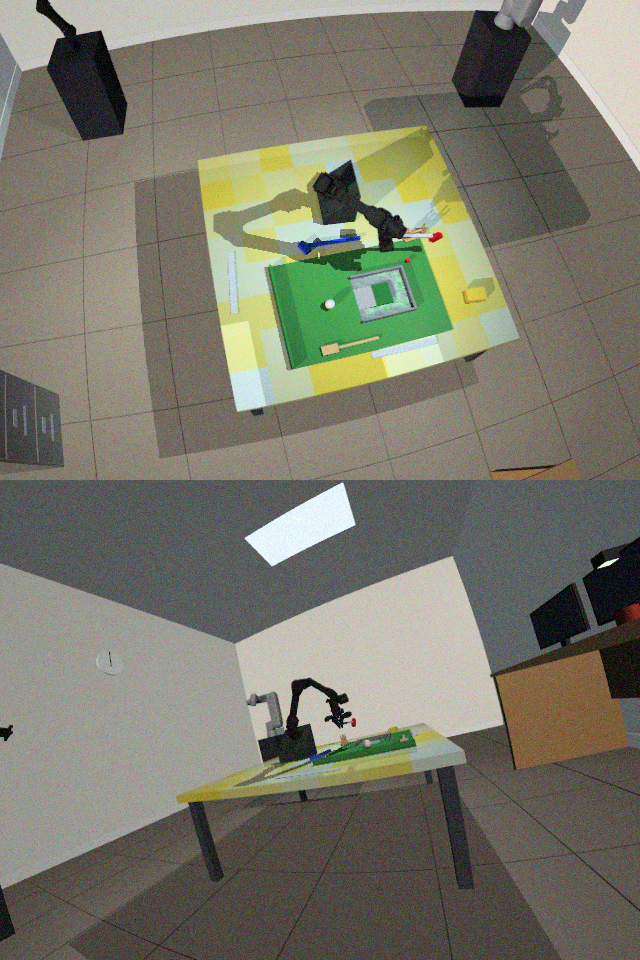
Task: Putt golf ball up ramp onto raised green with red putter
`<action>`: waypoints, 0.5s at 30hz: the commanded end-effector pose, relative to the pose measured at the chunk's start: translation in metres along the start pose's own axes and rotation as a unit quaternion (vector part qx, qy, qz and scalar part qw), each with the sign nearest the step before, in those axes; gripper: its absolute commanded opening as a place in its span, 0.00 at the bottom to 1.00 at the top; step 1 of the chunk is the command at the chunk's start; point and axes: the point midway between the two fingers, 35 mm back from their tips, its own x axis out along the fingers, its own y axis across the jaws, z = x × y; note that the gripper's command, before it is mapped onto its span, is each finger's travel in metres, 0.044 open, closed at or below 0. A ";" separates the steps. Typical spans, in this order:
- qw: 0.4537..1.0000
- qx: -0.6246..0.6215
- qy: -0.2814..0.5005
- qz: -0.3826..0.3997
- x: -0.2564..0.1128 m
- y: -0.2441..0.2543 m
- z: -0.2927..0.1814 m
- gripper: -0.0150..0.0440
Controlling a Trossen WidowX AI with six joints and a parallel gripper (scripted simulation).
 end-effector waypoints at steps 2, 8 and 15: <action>0.995 0.094 -0.006 -0.016 -0.020 -0.031 -0.032 0.25; 0.981 0.194 -0.001 -0.028 -0.035 -0.055 -0.076 0.25; 0.950 0.308 0.011 -0.044 -0.051 -0.075 -0.135 0.25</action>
